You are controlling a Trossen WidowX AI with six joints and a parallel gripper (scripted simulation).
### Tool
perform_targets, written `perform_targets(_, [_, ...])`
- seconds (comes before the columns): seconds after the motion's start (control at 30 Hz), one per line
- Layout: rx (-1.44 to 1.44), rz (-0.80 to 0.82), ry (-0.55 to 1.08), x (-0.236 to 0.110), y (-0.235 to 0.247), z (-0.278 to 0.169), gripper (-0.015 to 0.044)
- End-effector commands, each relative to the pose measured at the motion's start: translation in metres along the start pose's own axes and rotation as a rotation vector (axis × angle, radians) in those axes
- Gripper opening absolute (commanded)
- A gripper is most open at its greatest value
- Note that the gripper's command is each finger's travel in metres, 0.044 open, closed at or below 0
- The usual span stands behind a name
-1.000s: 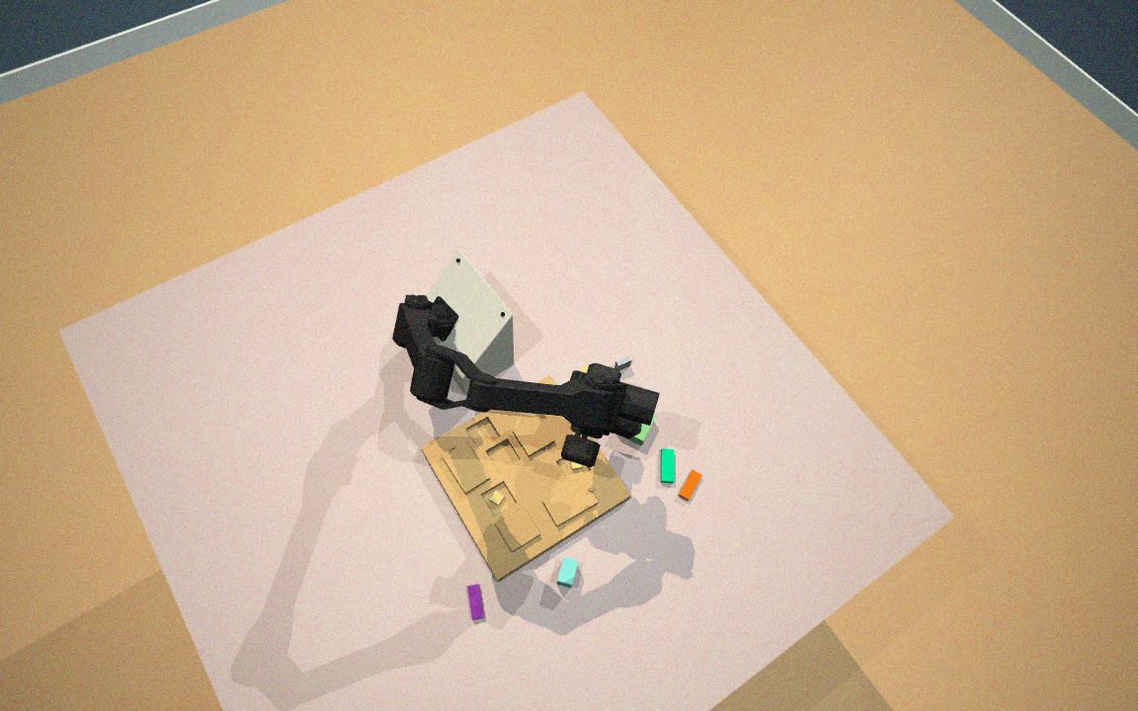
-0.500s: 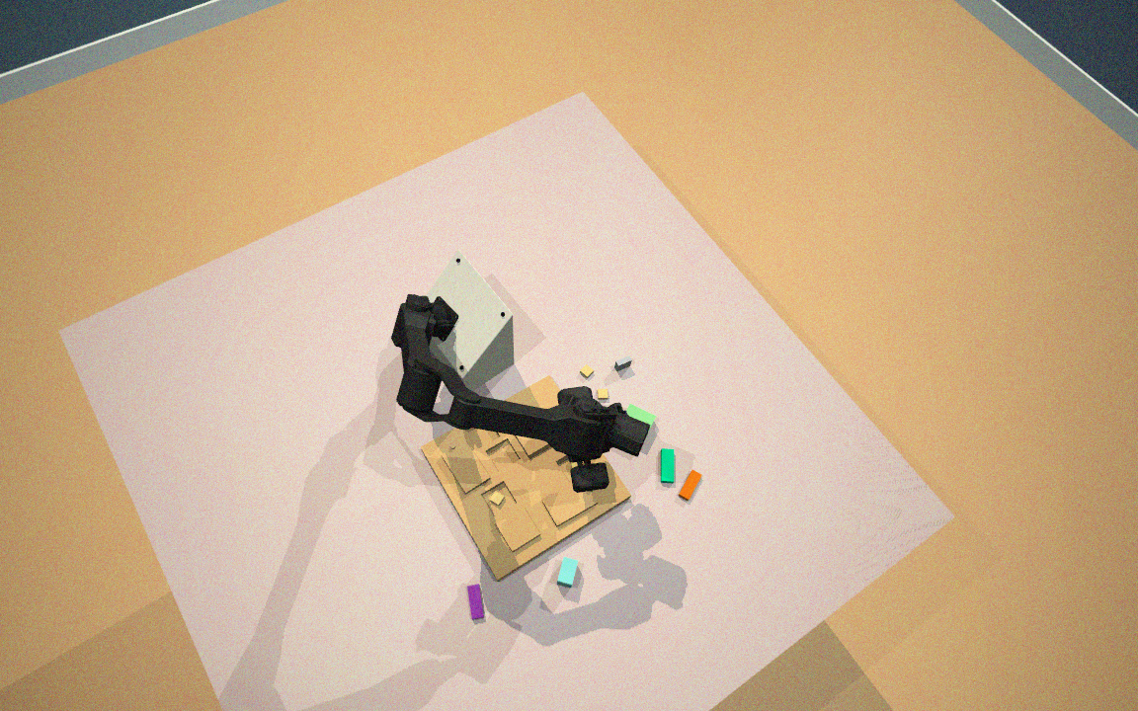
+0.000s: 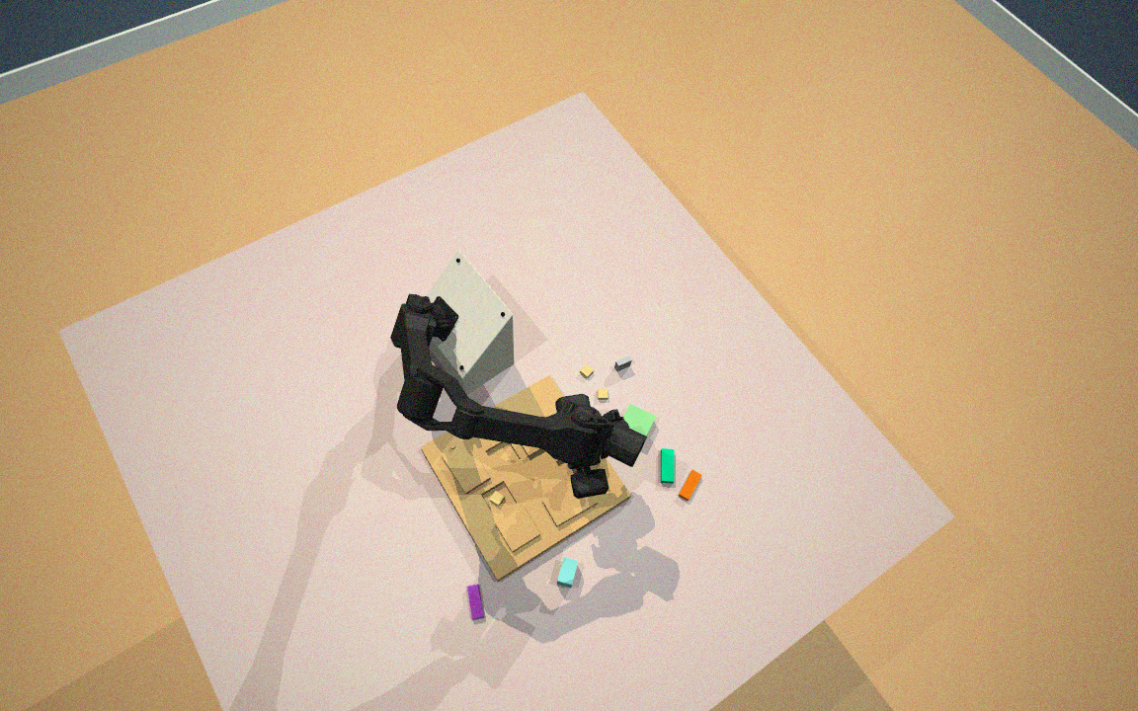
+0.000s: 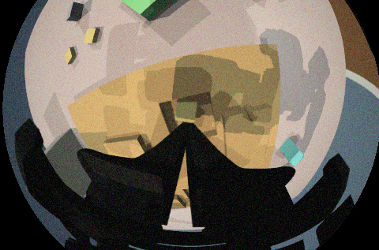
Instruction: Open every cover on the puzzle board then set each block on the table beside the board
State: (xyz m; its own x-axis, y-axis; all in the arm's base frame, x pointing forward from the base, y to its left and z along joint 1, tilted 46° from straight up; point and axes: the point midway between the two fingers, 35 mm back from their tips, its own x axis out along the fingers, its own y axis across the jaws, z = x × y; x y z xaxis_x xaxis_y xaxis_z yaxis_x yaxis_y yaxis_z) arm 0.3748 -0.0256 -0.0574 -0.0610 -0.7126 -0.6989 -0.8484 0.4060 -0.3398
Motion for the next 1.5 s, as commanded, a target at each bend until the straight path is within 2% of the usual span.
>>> perform_targets(0.0, [-0.006,-0.002,0.004,0.017,0.002,-0.001,0.0])
perform_targets(1.47, [-0.006,-0.003,0.005,0.033,-0.003,-0.01,0.0])
